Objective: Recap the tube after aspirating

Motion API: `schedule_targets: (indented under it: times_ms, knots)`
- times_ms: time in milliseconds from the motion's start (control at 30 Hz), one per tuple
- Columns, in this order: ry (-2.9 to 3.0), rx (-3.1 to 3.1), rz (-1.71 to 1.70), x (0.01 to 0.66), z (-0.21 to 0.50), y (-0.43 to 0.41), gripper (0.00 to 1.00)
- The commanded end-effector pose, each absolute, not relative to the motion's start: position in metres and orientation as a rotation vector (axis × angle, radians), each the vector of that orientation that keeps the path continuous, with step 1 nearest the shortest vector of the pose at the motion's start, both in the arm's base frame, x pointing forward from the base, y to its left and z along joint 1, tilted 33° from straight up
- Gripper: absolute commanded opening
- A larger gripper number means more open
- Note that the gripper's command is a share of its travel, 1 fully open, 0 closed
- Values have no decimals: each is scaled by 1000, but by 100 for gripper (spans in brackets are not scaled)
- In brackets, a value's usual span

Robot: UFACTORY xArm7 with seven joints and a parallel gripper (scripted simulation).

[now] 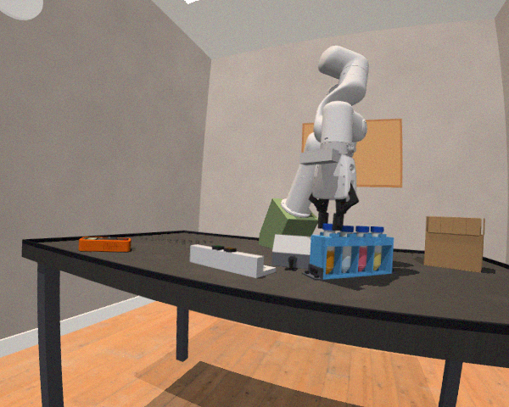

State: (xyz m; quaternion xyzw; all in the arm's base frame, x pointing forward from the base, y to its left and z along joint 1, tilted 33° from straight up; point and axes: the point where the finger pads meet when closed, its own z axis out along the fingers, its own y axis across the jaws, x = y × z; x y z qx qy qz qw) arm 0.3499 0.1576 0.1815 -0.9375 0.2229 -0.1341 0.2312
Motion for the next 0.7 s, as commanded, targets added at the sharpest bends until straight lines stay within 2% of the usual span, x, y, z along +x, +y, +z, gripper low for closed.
schedule_targets:
  times_ms: [0,167,533,567,667]
  knots:
    - [242,-2626,-451,351,182,157,0]
    - [22,-2656,-505,351,182,157,0]
    - [22,-2656,-505,351,182,157,0]
    - [22,-2656,-505,351,182,157,46]
    - [22,-2656,-505,351,183,157,46]
